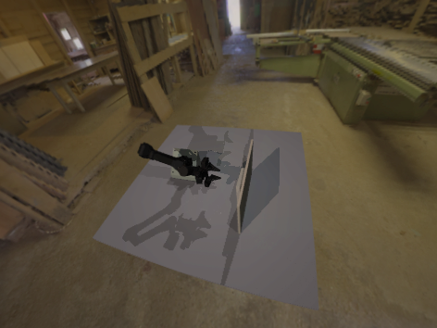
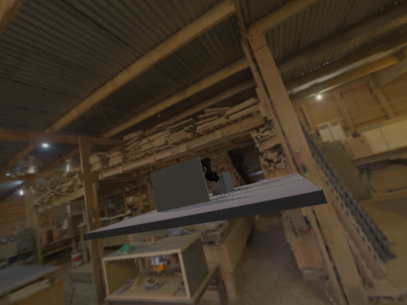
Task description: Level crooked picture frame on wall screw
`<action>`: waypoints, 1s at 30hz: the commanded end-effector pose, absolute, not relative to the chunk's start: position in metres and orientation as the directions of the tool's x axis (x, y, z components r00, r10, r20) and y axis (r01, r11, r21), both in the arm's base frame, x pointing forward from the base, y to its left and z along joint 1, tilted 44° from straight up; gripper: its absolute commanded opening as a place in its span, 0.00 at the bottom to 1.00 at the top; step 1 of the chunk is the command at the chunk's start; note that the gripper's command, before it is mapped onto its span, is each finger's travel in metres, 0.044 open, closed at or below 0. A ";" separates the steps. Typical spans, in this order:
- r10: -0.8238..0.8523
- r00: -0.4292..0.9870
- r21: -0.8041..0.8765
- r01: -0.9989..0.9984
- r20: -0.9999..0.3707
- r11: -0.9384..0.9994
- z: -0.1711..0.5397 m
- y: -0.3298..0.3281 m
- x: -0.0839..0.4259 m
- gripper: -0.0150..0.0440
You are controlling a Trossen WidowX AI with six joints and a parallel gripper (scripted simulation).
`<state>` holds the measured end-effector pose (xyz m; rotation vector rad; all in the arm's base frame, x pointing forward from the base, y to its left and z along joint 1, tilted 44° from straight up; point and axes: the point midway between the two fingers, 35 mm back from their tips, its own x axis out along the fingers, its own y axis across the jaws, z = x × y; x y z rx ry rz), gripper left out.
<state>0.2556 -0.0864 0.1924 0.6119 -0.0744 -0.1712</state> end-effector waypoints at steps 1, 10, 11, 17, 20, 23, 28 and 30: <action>-0.187 0.982 0.581 0.142 0.017 0.801 0.192 -0.088 0.256 0.69; -0.187 0.982 0.581 0.141 0.019 0.801 0.199 -0.096 0.292 0.69; -0.187 0.982 0.581 0.141 0.020 0.801 0.200 -0.097 0.298 0.69; -0.187 0.982 0.582 0.140 0.021 0.801 0.194 -0.102 0.334 0.69; -0.187 0.982 0.582 0.140 0.021 0.801 0.193 -0.102 0.335 0.69; -0.187 0.982 0.582 0.140 0.021 0.801 0.193 -0.102 0.335 0.69; -0.187 0.982 0.582 0.140 0.021 0.801 0.193 -0.102 0.335 0.69; -0.187 0.982 0.582 0.140 0.021 0.801 0.193 -0.102 0.335 0.69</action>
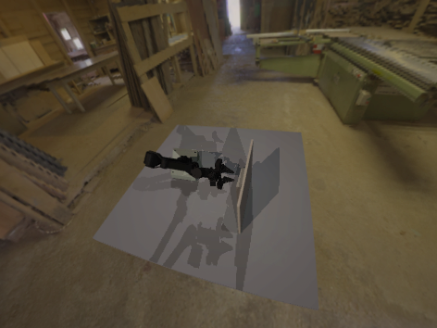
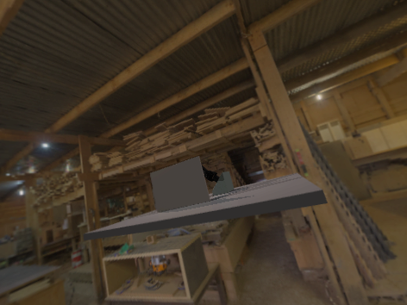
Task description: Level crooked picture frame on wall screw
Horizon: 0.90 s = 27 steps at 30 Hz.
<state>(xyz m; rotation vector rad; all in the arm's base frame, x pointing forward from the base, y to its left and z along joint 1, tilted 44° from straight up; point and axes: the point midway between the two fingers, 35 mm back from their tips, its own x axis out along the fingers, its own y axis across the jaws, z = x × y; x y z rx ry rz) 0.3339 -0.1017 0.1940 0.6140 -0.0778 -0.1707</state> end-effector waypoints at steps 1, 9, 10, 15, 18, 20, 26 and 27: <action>-0.187 0.982 0.582 0.140 0.021 0.801 0.193 -0.102 0.335 0.69; -0.187 0.982 0.582 0.140 0.021 0.801 0.194 -0.103 0.336 0.69; -0.187 0.982 0.582 0.140 0.021 0.801 0.194 -0.103 0.337 0.69; -0.187 0.982 0.582 0.139 0.022 0.801 0.194 -0.104 0.344 0.69; -0.187 0.982 0.582 0.139 0.022 0.801 0.195 -0.105 0.349 0.69; -0.187 0.982 0.582 0.139 0.022 0.801 0.195 -0.106 0.352 0.69; -0.187 0.982 0.582 0.139 0.023 0.802 0.195 -0.108 0.362 0.69; -0.187 0.982 0.582 0.139 0.023 0.802 0.195 -0.108 0.363 0.69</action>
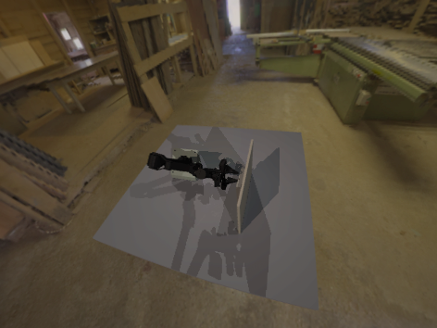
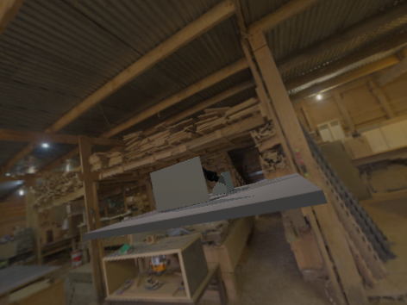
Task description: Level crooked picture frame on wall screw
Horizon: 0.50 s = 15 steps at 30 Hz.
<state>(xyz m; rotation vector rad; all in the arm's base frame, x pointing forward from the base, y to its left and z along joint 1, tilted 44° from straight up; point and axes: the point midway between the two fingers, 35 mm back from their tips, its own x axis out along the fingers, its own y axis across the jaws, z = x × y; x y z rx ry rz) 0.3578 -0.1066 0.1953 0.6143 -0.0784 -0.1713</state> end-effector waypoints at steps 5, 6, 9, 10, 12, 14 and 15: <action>-0.187 0.982 0.582 0.139 0.023 0.802 0.195 -0.109 0.371 0.69; -0.187 0.982 0.582 0.138 0.023 0.802 0.195 -0.110 0.373 0.69; -0.187 0.982 0.582 0.138 0.023 0.802 0.195 -0.110 0.374 0.69; -0.187 0.982 0.582 0.138 0.023 0.802 0.195 -0.110 0.374 0.69; -0.187 0.982 0.582 0.138 0.023 0.802 0.195 -0.110 0.374 0.69; -0.187 0.982 0.582 0.138 0.023 0.802 0.195 -0.110 0.374 0.69; -0.187 0.982 0.582 0.138 0.023 0.802 0.195 -0.110 0.374 0.69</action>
